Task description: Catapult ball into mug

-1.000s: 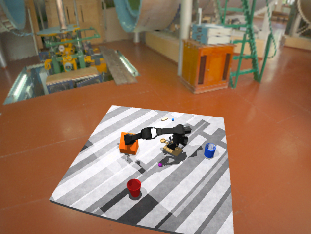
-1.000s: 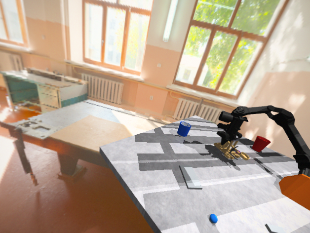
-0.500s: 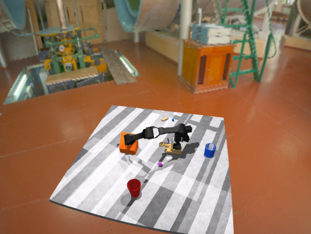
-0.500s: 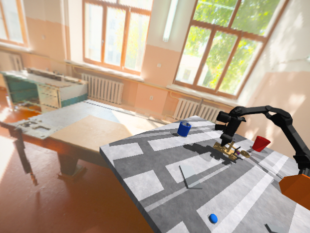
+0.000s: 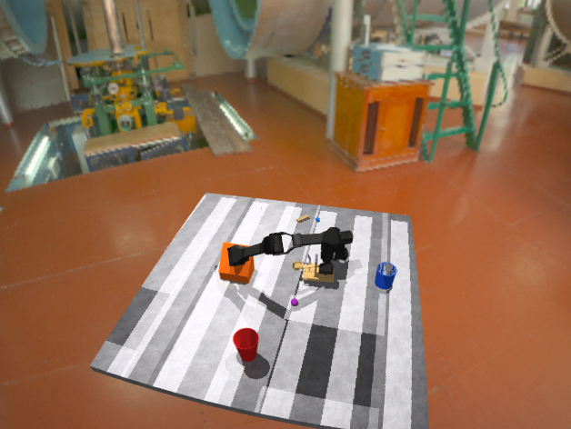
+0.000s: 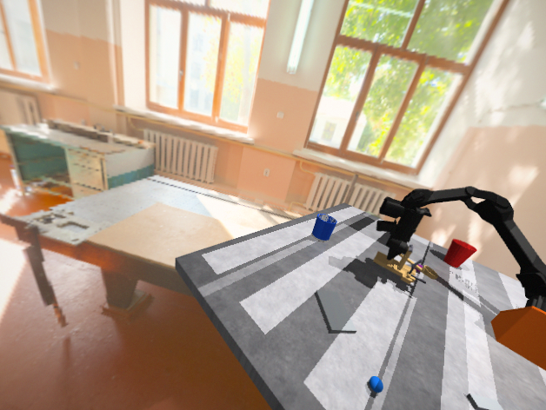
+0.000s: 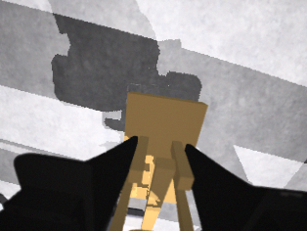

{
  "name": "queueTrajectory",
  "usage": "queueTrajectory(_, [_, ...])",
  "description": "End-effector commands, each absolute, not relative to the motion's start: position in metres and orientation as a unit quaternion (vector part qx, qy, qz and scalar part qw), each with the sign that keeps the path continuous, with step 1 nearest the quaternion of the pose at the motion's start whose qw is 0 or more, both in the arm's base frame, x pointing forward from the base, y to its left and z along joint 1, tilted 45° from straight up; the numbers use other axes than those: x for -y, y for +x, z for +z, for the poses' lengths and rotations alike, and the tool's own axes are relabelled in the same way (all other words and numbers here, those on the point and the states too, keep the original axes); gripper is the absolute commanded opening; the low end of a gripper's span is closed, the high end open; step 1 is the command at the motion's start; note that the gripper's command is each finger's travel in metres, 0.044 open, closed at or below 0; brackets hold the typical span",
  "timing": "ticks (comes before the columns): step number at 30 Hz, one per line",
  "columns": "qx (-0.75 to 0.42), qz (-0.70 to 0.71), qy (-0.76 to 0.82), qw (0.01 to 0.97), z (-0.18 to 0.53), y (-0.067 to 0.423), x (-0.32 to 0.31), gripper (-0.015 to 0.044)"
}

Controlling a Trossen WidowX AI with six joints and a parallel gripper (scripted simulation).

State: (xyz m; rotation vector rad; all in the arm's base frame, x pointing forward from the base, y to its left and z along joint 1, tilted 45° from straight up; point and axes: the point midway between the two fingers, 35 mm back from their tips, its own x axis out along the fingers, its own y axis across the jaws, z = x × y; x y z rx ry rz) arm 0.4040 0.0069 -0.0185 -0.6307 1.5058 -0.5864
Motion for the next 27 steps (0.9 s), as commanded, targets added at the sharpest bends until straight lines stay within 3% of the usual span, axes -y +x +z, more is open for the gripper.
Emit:
queueTrajectory(1, [-0.661,-0.255,-0.281,0.647,-0.023,0.404,-0.006,0.0000])
queueTrajectory(26, [-0.663,-0.258,-0.276,0.646,-0.042,0.404,0.016,0.0000])
queueTrajectory(27, [-0.663,-0.258,-0.276,0.646,-0.042,0.404,0.016,0.0026])
